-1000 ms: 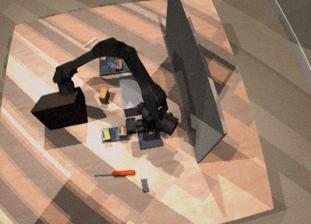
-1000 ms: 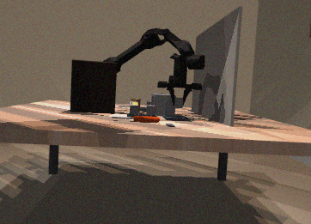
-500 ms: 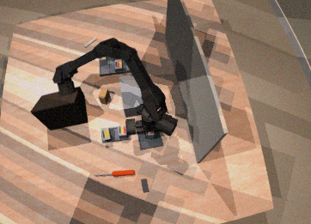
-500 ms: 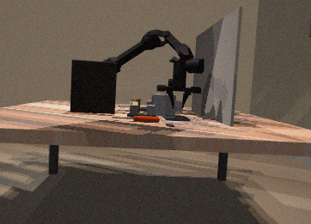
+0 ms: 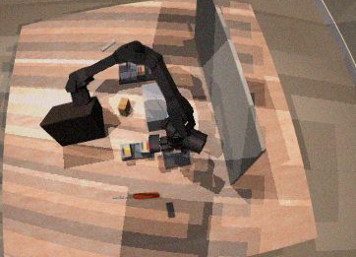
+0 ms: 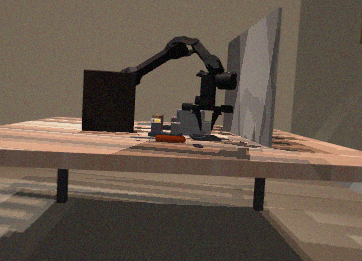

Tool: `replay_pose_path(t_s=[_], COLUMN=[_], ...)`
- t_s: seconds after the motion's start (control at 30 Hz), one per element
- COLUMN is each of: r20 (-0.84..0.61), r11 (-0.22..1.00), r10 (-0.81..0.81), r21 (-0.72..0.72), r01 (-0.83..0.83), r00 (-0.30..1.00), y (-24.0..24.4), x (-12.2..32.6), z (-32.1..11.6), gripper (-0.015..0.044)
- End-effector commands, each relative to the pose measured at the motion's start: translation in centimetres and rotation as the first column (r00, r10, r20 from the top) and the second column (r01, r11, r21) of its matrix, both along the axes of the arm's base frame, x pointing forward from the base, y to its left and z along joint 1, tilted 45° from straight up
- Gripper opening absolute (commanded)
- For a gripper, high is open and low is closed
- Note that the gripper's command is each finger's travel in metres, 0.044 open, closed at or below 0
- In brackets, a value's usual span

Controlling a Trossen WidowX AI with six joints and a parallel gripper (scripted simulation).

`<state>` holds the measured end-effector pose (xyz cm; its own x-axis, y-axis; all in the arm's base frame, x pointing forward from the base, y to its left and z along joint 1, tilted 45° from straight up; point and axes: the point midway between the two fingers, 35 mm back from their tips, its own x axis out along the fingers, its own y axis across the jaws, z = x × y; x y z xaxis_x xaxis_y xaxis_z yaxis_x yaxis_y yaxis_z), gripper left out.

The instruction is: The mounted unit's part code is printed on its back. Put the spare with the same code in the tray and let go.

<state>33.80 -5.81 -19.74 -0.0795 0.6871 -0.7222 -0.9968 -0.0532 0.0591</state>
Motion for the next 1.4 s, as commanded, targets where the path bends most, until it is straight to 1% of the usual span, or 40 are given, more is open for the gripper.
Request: replay_pose_path(t_s=[0.0, 0.1, 0.67, 0.73, 0.87, 0.93, 1.37], r20=[-0.006, -0.006, -0.001, -0.001, -0.005, -0.007, 0.0], r11=[1.0, 1.0, 1.0, 1.0, 1.0, 1.0, 1.0], r10=[-0.005, -0.005, 0.001, 0.0, -0.005, -0.005, -0.025], r21=[0.005, 0.005, 0.001, 0.0, -0.002, 0.0, -0.003], r01=[0.005, 0.005, 0.0, 0.0, 0.005, 0.005, 0.025], r00=[1.0, 1.0, 1.0, 1.0, 1.0, 1.0, 1.0], y=[0.4, 0.5, 0.3, -0.5, -5.5, -7.0, -7.4], x=[-0.2, -0.3, -0.1, 0.1, 0.7, 0.6, 0.7], z=[-0.3, -0.4, -0.2, 0.5, 5.4, 7.2, 7.0], gripper=[0.0, 0.0, 0.044, 0.044, 0.044, 0.044, 0.044])
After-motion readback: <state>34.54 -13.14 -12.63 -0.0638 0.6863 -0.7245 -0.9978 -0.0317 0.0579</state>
